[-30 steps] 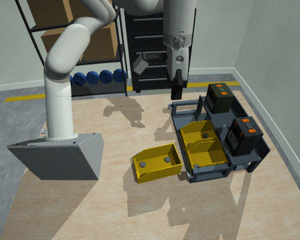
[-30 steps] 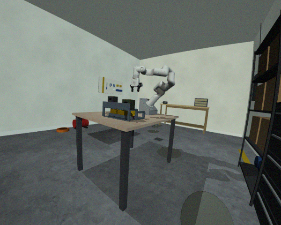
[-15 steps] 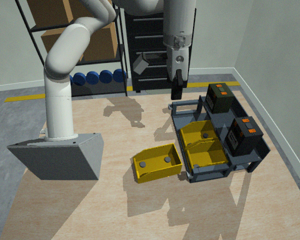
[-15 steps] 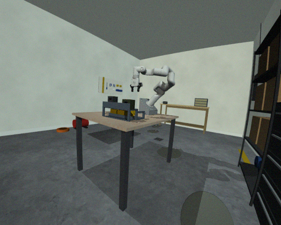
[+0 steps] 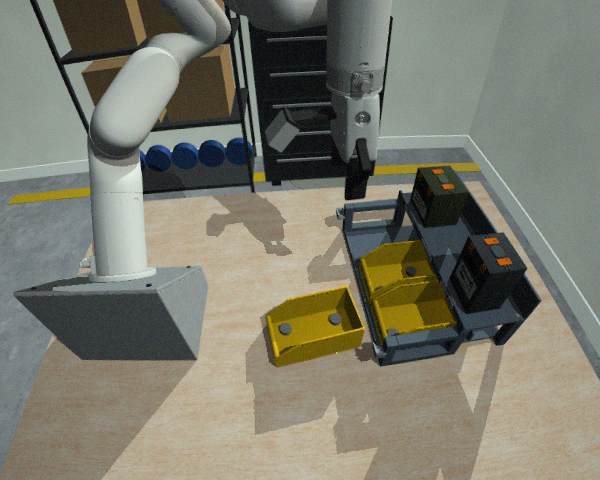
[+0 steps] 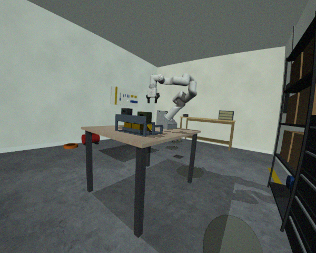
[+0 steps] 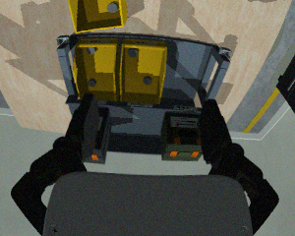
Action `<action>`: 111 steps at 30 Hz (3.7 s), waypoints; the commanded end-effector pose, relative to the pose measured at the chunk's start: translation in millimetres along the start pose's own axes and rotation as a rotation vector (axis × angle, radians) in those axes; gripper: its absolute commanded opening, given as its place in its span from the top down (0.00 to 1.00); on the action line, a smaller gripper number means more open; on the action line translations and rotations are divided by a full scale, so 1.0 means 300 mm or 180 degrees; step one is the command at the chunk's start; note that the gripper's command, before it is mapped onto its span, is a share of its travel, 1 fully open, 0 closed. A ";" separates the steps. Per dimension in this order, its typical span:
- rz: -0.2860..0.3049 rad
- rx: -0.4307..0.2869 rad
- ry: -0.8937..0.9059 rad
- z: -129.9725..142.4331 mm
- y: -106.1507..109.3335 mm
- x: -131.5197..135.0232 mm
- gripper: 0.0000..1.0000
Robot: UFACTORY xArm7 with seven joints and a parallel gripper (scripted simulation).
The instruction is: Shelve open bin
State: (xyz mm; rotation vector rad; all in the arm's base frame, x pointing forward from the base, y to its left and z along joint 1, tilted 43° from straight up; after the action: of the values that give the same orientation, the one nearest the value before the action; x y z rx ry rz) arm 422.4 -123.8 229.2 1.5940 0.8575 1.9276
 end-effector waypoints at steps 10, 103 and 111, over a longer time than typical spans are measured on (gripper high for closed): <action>-0.0005 -0.0015 0.0294 0.000 0.007 -0.002 0.00; -0.0009 -0.0011 0.0294 -0.282 0.006 -0.515 0.00; -0.0009 -0.0011 0.0294 -0.282 0.006 -0.515 0.00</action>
State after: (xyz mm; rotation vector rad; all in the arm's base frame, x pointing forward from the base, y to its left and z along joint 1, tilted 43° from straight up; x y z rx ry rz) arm 369.8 -247.3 115.3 1.5150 0.8928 2.0156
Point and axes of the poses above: the point where the finger pads meet when closed, its own y axis back along the fingers, its own x axis across the jaws, z = x × y, the point moved 10 cm from there along y, back along the fingers, and after that the axes turned 4 degrees about y, right-handed, at the moved point
